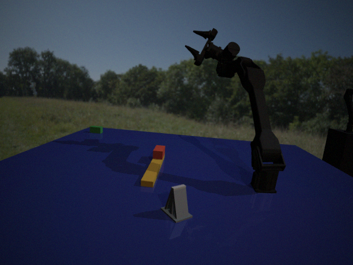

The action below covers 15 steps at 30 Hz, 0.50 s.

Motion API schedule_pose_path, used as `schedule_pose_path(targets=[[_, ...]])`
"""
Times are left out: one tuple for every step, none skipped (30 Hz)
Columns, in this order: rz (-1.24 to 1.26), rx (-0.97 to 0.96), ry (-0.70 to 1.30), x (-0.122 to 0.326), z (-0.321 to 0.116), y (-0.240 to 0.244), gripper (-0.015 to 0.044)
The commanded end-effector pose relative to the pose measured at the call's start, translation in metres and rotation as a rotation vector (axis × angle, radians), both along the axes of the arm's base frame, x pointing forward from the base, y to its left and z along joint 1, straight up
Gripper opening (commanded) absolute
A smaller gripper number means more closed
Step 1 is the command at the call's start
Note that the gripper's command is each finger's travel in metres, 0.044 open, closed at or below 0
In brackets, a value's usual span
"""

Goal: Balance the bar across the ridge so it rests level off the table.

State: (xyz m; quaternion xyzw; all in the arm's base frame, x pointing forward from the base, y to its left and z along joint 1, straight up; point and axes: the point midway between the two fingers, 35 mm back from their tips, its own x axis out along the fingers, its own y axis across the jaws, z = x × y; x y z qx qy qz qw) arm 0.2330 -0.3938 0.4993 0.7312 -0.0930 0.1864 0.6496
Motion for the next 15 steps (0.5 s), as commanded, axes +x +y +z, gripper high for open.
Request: schedule_pose_path(targets=[[-0.001,-0.001,-0.001,0.0,0.0,0.0,0.0374],[-0.004,-0.006,-0.004,0.002,0.0,0.0,0.0348],[-0.01,-0.013,-0.009,0.004,0.001,-0.001,0.0321],[-0.017,-0.021,-0.014,0.007,0.001,-0.001,0.0315],[-0.025,-0.029,-0.019,0.01,0.001,-0.002,0.0315],[-0.033,-0.038,-0.024,0.013,0.001,-0.002,0.0315],[-0.04,-0.046,-0.029,0.015,0.002,-0.003,0.0315],[-0.049,-0.054,-0.033,0.018,0.002,-0.003,0.0315],[-0.057,-0.062,-0.037,0.021,0.002,-0.004,0.0315],[-0.065,-0.07,-0.041,0.024,0.002,-0.004,0.0315],[-0.073,-0.079,-0.044,0.027,0.002,-0.004,0.0315],[-0.081,-0.088,-0.046,0.03,0.002,-0.004,0.0315],[-0.09,-0.096,-0.049,0.033,0.002,-0.004,0.0315],[-0.098,-0.105,-0.051,0.036,0.002,-0.004,0.0315],[-0.107,-0.114,-0.053,0.039,0.002,-0.004,0.0315]])
